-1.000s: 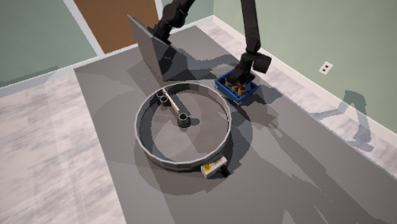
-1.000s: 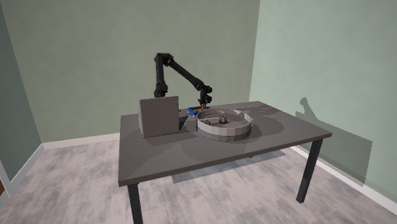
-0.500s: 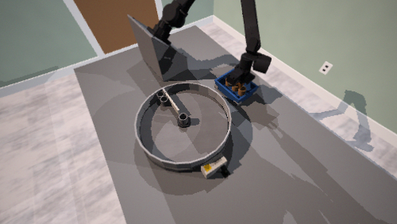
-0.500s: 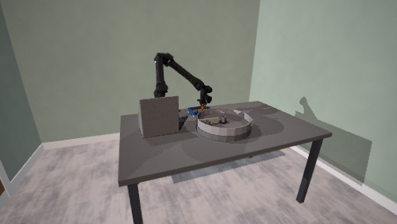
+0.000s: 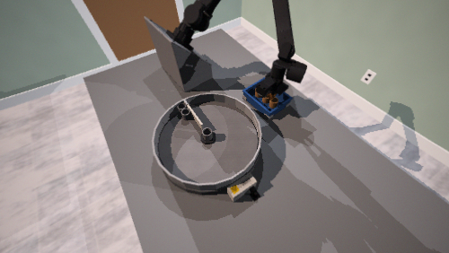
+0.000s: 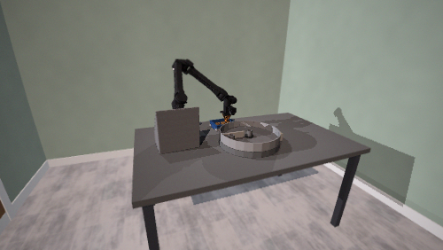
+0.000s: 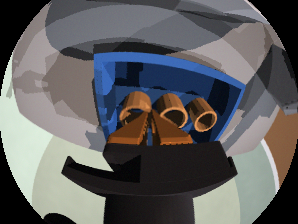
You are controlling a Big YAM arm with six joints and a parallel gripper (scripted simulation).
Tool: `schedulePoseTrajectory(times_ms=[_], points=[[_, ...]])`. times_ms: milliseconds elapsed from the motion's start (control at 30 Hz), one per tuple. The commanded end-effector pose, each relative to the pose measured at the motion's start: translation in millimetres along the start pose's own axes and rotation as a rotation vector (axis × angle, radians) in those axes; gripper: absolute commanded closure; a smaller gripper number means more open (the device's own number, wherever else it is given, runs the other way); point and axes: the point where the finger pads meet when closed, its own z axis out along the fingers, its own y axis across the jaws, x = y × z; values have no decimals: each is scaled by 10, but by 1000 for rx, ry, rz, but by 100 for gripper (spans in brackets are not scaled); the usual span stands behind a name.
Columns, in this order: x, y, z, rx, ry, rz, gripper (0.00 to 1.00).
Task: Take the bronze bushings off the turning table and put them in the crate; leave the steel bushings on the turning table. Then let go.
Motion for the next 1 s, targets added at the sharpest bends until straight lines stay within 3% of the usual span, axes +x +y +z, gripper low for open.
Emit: schedulePoseTrajectory(times_ms=[0,367,967], points=[[22,162,-158,-47,0,-3,100],[37,137,-28,-28,0,-7,100],[79,158,-45,-34,2,-15,100]])
